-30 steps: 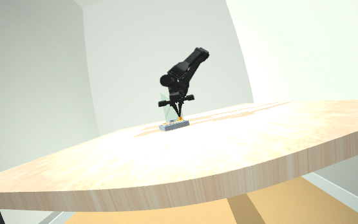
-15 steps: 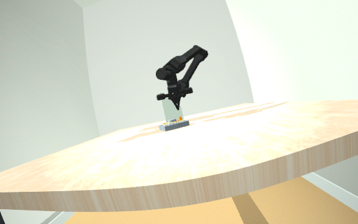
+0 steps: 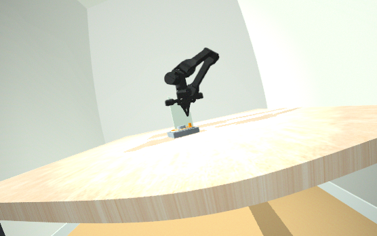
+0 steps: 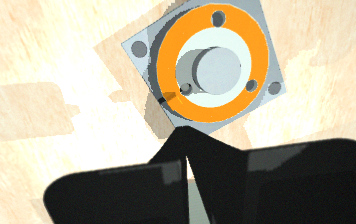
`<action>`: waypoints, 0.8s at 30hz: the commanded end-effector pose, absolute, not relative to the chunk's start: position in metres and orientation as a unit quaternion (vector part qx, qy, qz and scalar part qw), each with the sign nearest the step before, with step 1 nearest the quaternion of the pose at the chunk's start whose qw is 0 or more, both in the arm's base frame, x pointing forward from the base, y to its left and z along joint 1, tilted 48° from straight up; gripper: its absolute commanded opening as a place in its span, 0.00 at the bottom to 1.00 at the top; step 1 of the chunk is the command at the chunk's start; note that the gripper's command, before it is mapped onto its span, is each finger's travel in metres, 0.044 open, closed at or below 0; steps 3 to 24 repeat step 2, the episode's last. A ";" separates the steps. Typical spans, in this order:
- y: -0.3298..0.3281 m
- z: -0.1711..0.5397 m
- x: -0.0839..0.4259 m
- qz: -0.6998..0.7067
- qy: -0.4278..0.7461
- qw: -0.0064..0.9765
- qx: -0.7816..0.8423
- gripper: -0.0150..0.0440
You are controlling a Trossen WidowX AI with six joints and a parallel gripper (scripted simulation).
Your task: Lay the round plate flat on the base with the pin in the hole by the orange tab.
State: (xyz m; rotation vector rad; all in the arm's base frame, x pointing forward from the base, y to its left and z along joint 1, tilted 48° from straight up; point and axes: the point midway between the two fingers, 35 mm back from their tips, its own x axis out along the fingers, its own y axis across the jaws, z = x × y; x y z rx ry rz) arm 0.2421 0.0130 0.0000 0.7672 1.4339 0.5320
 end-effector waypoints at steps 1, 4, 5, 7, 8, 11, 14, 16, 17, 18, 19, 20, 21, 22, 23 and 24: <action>0.013 0.000 0.242 0.234 0.633 0.655 0.340 0.25; 0.013 0.000 0.242 0.234 0.633 0.655 0.340 0.25; 0.013 0.000 0.242 0.234 0.633 0.655 0.340 0.25; 0.013 0.000 0.242 0.234 0.633 0.655 0.340 0.25; 0.013 0.000 0.242 0.234 0.633 0.655 0.340 0.25; 0.013 0.000 0.242 0.234 0.633 0.655 0.340 0.25; 0.013 0.000 0.242 0.234 0.633 0.655 0.340 0.25; 0.013 0.000 0.242 0.234 0.633 0.655 0.340 0.25; 0.013 0.000 0.242 0.234 0.633 0.655 0.340 0.25; 0.013 0.000 0.242 0.234 0.633 0.655 0.340 0.25; 0.013 0.000 0.242 0.234 0.633 0.655 0.340 0.25; 0.013 0.000 0.242 0.234 0.633 0.655 0.340 0.25; 0.013 0.000 0.242 0.234 0.633 0.655 0.340 0.25; 0.013 0.000 0.242 0.234 0.633 0.655 0.340 0.25; 0.013 0.000 0.242 0.234 0.633 0.655 0.340 0.25; 0.013 0.000 0.242 0.234 0.633 0.655 0.340 0.25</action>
